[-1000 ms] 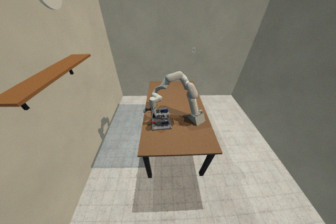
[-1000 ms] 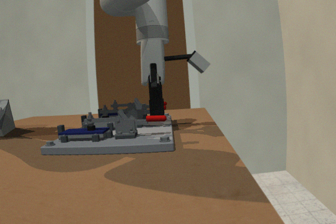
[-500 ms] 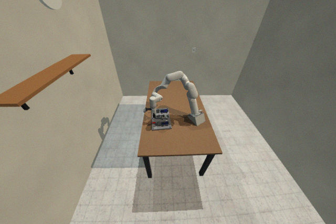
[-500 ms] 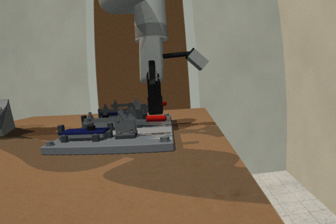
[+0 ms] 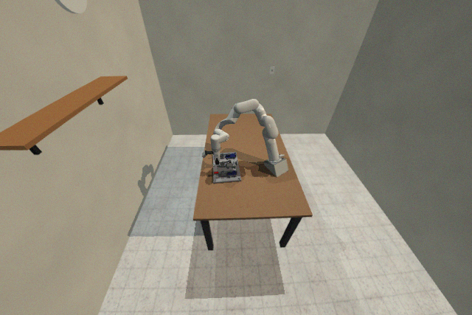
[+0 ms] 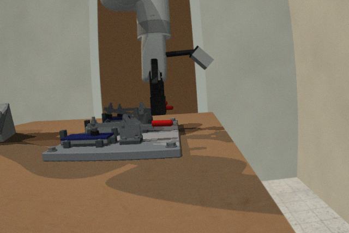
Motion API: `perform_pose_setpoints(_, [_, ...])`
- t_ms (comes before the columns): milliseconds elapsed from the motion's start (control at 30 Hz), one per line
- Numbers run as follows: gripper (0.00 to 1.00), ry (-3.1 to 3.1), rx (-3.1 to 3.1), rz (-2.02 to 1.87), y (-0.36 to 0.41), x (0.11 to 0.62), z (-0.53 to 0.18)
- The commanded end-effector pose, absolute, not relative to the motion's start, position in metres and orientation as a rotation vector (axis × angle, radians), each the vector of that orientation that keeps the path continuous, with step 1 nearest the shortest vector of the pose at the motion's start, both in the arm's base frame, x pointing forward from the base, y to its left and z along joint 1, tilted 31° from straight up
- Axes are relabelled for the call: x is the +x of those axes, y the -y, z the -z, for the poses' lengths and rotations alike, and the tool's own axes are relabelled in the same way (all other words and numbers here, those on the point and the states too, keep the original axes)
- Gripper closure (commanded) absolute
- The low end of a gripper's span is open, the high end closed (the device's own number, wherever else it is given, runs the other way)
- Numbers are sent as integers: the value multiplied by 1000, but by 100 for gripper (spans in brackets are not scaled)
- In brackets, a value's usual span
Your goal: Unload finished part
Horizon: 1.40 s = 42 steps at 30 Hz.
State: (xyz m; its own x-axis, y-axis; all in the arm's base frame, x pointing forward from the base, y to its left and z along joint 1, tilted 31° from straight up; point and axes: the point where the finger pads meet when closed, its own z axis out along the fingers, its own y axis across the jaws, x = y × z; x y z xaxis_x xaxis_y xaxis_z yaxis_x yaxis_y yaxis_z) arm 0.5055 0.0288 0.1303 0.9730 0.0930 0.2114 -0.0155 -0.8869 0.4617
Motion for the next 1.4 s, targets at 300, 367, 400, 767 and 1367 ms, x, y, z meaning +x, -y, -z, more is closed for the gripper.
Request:
perform_pose_setpoints(300, [100, -55, 2645, -319, -32, 498, -135])
perform_pose_setpoints(367, [100, -55, 2645, -319, -32, 497, -136])
perform_pose_setpoints(400, [100, -55, 2645, -319, -32, 496, -136])
perform_pose_setpoints(767, [100, -55, 2645, -319, -33, 488, -138])
perform_pose_setpoints(1367, [100, -55, 2645, -319, -33, 476, -138])
